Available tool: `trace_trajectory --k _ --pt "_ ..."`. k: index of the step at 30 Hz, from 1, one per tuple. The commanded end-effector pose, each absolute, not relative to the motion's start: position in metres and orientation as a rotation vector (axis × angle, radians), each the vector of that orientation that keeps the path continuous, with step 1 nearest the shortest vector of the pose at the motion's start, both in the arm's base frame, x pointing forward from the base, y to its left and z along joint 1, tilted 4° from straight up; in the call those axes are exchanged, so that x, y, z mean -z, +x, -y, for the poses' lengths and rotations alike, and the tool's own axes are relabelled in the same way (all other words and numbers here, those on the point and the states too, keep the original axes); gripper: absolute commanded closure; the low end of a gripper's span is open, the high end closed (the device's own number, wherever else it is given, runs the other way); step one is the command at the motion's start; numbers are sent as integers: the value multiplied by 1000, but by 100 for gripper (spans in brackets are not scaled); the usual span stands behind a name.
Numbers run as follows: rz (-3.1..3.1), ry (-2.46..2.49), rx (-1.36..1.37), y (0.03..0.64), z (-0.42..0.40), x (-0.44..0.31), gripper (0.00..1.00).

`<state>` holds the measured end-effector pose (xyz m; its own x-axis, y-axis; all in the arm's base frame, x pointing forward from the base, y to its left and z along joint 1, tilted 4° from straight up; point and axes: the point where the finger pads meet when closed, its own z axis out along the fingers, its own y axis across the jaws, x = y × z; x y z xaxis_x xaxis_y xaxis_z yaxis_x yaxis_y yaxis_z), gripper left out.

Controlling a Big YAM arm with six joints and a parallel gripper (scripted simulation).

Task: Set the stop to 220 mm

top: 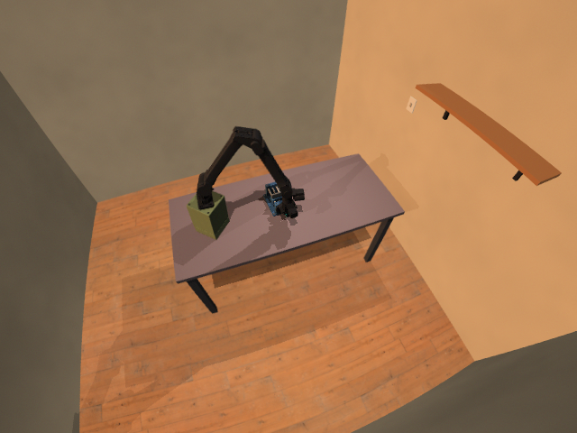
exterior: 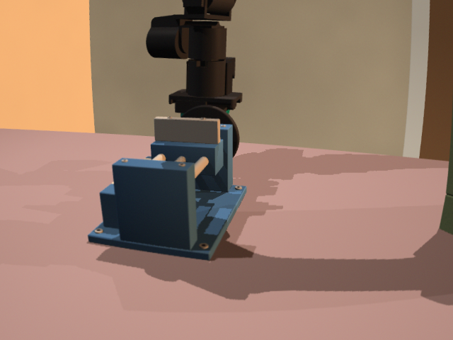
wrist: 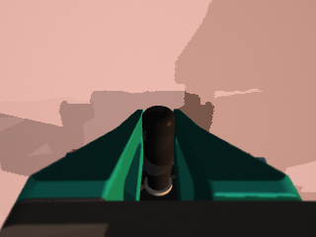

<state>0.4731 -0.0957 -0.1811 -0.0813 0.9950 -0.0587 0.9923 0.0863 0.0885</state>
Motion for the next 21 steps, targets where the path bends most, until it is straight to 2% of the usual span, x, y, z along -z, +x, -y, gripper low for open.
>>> trace_trajectory --k 1,21 --pt "-2254 2079 7 454 105 199 94" --pt "-2256 2080 9 442 105 198 94"
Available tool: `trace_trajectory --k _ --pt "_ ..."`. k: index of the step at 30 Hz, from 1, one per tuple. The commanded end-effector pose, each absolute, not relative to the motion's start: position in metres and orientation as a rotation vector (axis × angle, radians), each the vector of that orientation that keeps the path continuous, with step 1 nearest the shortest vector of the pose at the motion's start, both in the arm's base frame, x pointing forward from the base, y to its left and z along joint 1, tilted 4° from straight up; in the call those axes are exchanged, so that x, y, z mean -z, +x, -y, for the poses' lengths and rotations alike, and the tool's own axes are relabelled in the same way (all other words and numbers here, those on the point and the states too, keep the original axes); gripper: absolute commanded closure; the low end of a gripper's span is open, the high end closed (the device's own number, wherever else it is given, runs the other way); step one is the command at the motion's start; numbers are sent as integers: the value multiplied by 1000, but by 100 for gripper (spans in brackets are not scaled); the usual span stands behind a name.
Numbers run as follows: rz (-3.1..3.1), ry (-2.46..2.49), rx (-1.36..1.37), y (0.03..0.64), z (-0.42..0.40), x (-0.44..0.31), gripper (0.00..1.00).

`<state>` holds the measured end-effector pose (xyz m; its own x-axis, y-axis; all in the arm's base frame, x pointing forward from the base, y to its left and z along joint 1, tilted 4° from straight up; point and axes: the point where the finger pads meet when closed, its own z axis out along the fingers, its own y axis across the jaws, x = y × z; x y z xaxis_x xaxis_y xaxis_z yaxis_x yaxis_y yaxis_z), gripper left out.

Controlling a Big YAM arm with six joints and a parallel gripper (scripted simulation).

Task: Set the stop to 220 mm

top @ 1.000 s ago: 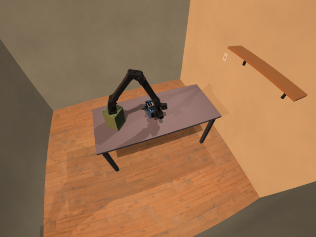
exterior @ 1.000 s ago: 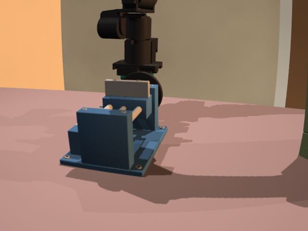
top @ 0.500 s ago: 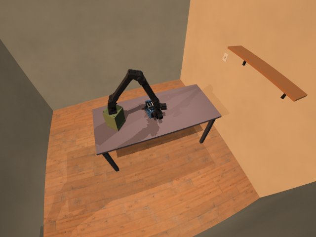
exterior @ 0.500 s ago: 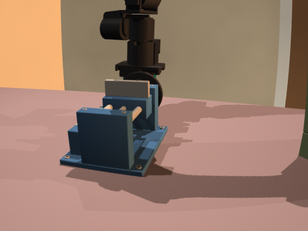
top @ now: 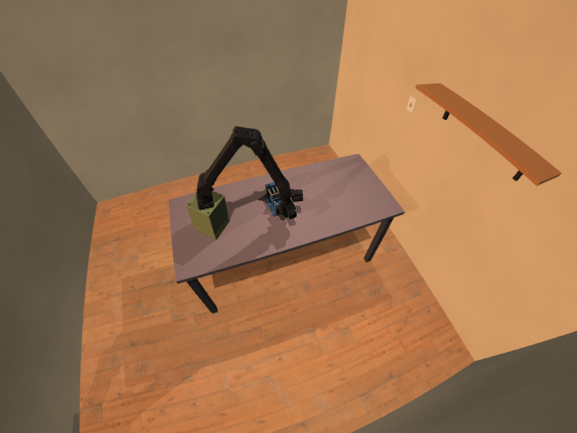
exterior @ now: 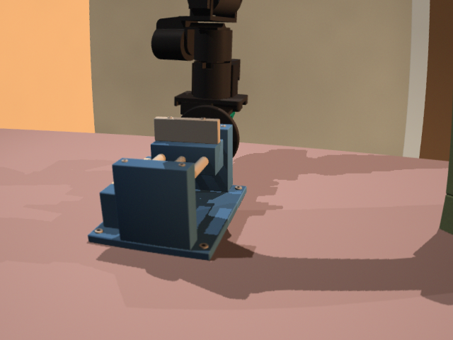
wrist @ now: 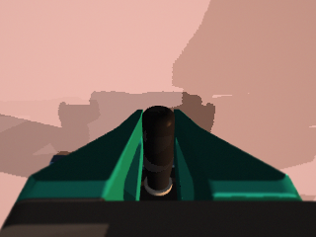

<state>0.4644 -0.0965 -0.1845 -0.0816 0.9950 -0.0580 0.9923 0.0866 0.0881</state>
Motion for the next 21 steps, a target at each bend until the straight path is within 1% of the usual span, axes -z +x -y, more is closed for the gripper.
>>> trace_trajectory --k 1,14,18,21 --pt "-2256 2080 10 441 105 198 94" --pt "-2260 2084 15 431 105 193 94" --pt "-2233 2061 -17 441 108 175 94" --pt "-2233 2060 -17 436 108 172 94"
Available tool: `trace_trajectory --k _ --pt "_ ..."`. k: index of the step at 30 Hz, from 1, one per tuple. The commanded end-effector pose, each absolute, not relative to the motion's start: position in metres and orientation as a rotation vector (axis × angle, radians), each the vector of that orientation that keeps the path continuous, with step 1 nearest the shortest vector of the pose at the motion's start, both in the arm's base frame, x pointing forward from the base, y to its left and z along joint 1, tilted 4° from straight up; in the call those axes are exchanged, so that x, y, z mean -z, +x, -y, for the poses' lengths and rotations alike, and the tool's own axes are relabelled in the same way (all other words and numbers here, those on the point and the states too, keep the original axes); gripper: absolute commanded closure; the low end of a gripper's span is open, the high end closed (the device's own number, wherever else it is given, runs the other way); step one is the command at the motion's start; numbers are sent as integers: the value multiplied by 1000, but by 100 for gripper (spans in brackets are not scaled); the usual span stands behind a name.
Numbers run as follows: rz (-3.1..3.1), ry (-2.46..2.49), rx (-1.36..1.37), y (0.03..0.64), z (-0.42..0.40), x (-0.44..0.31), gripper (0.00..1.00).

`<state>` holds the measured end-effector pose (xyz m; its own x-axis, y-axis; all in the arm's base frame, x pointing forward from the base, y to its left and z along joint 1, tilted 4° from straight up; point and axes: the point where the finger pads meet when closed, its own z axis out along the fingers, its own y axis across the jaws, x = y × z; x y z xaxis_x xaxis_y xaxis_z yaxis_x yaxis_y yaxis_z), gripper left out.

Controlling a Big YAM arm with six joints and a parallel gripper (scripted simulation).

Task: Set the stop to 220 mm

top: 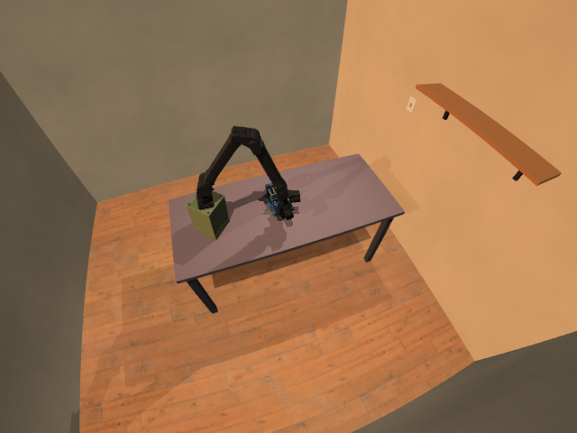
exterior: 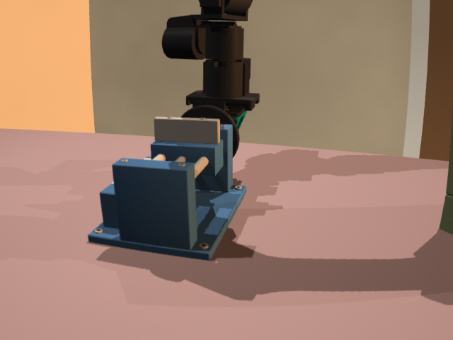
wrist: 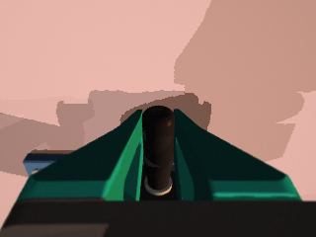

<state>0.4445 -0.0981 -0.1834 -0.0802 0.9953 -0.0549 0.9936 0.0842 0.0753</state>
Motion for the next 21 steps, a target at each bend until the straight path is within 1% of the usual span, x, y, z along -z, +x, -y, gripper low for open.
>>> trace_trajectory --k 1,4,5,12,21 --pt "-2231 2059 -19 435 109 171 94" --pt "-2231 2059 -19 434 109 170 94" --pt "-2253 2078 6 423 106 182 94" --pt "-2239 2066 -10 428 108 168 94" --pt "-2240 2067 -8 418 108 153 94"
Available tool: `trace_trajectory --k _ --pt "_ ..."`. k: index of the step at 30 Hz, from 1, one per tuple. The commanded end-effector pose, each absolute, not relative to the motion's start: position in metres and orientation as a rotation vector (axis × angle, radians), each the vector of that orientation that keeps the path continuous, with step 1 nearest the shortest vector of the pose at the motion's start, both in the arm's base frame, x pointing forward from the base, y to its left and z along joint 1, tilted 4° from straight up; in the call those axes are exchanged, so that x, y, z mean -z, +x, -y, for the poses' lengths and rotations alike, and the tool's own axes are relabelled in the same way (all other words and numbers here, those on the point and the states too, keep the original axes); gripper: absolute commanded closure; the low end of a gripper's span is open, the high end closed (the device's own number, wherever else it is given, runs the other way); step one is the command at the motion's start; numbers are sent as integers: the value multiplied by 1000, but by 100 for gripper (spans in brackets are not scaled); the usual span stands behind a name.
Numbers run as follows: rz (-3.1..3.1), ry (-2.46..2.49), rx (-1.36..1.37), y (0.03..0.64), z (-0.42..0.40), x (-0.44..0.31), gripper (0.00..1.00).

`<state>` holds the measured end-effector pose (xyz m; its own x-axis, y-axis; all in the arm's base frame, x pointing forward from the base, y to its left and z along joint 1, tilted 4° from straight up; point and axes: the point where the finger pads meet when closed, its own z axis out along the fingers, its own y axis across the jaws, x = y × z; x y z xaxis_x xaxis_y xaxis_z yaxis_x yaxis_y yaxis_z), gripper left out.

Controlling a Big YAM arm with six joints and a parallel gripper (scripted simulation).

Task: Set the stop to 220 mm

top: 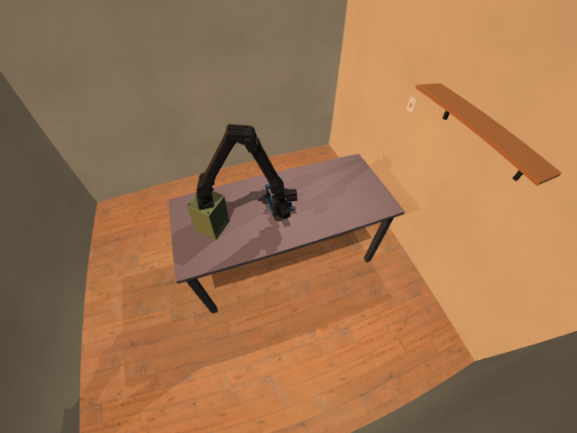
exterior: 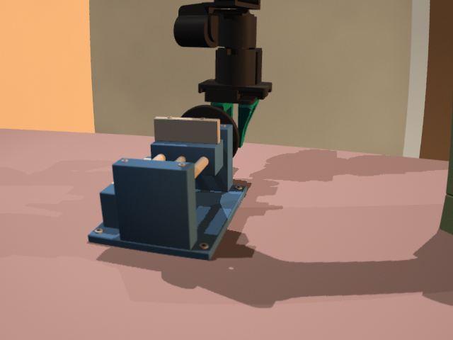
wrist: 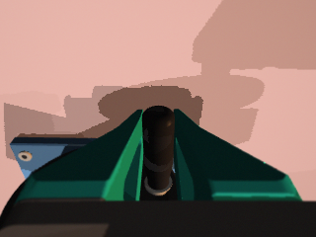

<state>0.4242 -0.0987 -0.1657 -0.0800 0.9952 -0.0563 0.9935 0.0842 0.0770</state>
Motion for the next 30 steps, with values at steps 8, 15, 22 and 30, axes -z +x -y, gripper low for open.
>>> trace_trajectory --k 8,15,22,30 --pt "-2240 2067 -8 415 107 148 94" --pt "-2233 2074 -9 419 106 133 94" --pt "-2226 2070 -16 425 106 127 94" --pt "-2214 2055 -35 442 102 112 94"
